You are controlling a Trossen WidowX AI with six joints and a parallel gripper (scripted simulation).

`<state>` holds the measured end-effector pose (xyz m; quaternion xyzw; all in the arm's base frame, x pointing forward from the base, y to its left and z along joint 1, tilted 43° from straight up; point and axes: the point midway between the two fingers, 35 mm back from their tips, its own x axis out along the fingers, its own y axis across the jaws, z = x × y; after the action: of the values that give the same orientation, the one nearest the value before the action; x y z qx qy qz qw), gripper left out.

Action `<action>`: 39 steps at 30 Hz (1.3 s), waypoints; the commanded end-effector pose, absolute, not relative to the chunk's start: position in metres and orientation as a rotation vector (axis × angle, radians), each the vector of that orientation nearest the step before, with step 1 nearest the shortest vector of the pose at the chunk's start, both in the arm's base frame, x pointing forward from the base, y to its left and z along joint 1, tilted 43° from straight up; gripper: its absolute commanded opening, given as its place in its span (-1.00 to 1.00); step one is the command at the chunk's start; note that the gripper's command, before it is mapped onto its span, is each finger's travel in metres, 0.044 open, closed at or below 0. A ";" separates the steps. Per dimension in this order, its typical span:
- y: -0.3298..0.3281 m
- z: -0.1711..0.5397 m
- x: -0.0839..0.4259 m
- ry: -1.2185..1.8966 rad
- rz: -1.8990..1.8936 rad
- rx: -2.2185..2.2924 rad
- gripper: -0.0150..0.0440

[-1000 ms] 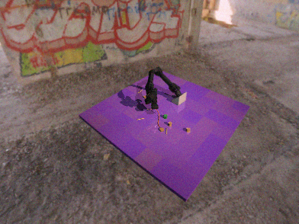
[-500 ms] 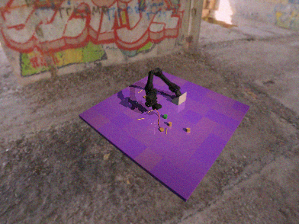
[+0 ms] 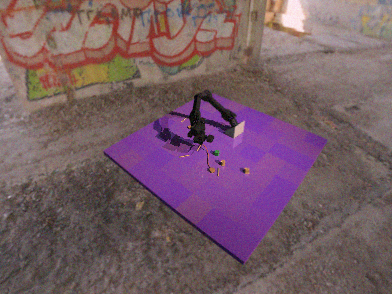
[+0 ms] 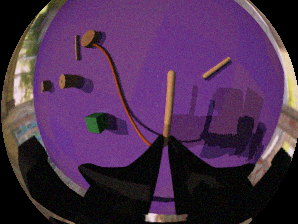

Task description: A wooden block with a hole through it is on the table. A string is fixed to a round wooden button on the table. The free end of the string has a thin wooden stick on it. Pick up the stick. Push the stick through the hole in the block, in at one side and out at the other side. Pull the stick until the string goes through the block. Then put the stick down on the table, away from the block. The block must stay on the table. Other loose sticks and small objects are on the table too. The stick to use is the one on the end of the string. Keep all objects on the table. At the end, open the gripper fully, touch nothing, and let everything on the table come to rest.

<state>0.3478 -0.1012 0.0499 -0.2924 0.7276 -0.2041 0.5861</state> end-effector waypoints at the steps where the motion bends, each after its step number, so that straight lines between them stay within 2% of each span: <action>1: -0.101 0.050 0.352 1.734 -0.370 -0.773 -0.49; 21: -0.098 0.044 0.368 1.872 0.267 -1.272 -0.49; 39: -0.095 0.038 0.382 1.852 0.912 -1.683 -0.49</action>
<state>0.3789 -0.0954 0.0374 -0.6006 0.6906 0.3034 0.2651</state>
